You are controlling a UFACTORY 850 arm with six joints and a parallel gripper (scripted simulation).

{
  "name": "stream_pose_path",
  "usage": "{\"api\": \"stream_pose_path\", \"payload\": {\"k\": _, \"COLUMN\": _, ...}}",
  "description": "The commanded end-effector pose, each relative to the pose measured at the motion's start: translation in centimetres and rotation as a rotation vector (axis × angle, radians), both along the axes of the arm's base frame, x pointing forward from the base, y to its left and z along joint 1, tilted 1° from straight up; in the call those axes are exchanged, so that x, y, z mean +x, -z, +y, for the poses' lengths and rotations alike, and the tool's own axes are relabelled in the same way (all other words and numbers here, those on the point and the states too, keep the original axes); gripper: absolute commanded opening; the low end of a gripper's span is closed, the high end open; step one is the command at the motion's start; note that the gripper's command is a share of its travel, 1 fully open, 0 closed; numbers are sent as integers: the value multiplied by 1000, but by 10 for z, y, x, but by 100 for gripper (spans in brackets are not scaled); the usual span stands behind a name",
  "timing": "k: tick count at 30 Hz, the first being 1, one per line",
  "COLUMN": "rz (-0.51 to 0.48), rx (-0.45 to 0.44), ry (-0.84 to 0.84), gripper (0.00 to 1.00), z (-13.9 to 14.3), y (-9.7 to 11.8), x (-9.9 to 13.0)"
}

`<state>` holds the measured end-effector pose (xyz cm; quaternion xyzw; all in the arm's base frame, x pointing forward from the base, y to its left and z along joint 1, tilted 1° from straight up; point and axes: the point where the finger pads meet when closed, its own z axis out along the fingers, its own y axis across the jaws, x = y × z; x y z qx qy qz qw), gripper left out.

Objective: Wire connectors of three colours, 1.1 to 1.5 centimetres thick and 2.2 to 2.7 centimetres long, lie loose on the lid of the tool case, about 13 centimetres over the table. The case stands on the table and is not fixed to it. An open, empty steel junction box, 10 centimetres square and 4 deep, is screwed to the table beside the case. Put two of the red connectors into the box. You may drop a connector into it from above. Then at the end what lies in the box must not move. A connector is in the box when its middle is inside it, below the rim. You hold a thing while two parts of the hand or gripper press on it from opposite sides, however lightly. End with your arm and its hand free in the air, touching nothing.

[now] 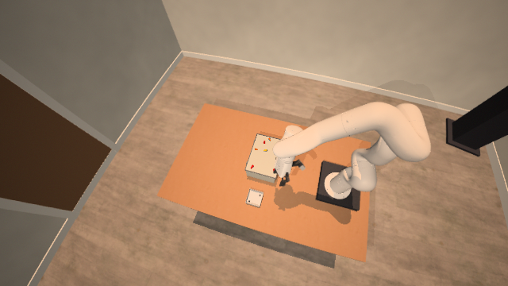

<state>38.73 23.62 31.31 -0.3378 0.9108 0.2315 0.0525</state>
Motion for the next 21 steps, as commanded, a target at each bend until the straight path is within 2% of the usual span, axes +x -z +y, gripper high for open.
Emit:
{"api": "stream_pose_path", "payload": {"k": 1, "rz": -2, "rx": 1, "ry": 0, "gripper": 100, "z": 0, "y": -1, "x": 1}}
{"api": "stream_pose_path", "payload": {"k": 21, "rz": -5, "rx": -3, "ry": -5, "gripper": 100, "z": -2, "y": 0, "x": 3}}
